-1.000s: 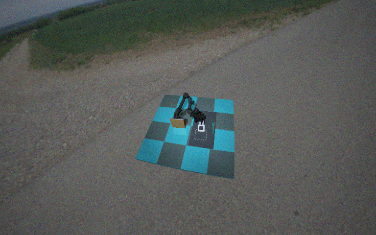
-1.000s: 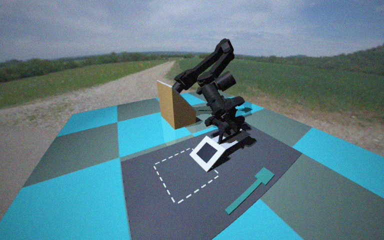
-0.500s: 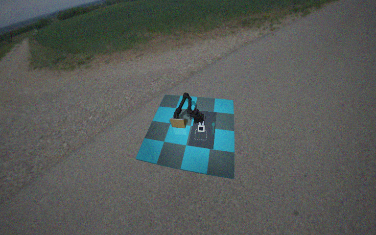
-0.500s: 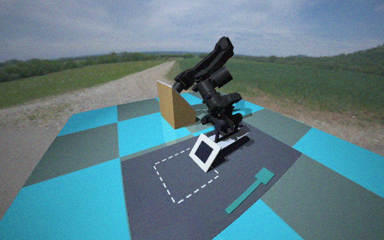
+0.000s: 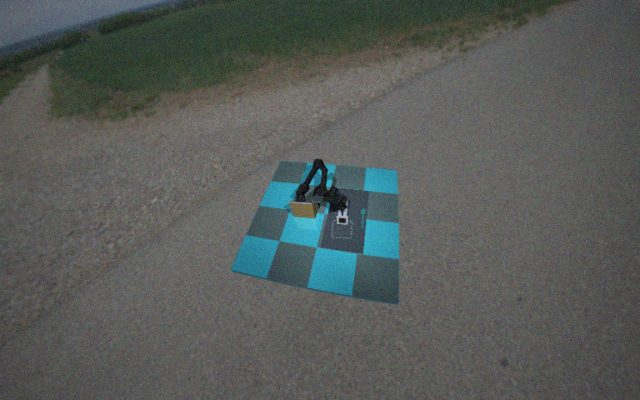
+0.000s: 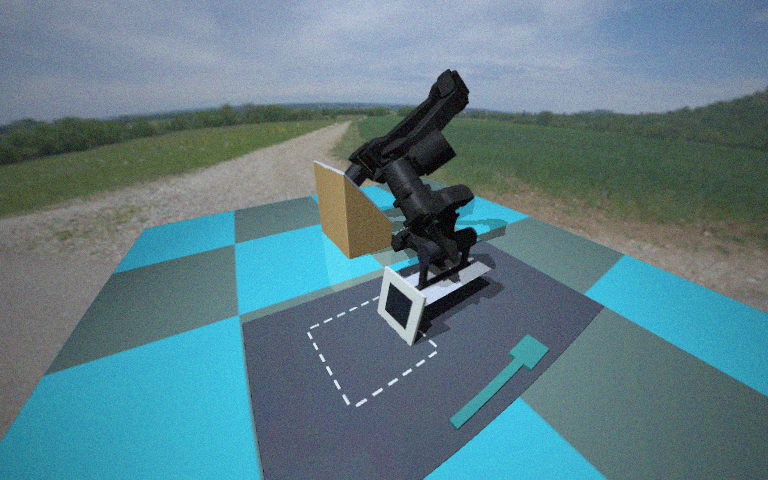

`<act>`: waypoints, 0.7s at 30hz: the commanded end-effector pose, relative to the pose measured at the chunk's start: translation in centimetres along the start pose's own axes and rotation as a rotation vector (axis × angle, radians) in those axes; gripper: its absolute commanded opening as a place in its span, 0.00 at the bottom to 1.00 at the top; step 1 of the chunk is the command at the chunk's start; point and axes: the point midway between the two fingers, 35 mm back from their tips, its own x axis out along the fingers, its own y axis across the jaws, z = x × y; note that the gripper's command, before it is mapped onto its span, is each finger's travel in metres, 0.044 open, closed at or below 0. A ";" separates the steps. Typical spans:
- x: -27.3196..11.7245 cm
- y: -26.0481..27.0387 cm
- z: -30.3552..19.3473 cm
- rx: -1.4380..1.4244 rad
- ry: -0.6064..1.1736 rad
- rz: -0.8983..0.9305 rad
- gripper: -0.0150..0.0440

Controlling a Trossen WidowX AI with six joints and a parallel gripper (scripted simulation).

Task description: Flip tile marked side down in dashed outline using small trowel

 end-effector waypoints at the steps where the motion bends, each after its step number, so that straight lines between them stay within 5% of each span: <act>1: -0.1 -0.6 -0.8 -0.007 0.001 -0.017 0.25; 21: -0.6 -1.4 0.4 -0.007 0.001 -0.017 0.25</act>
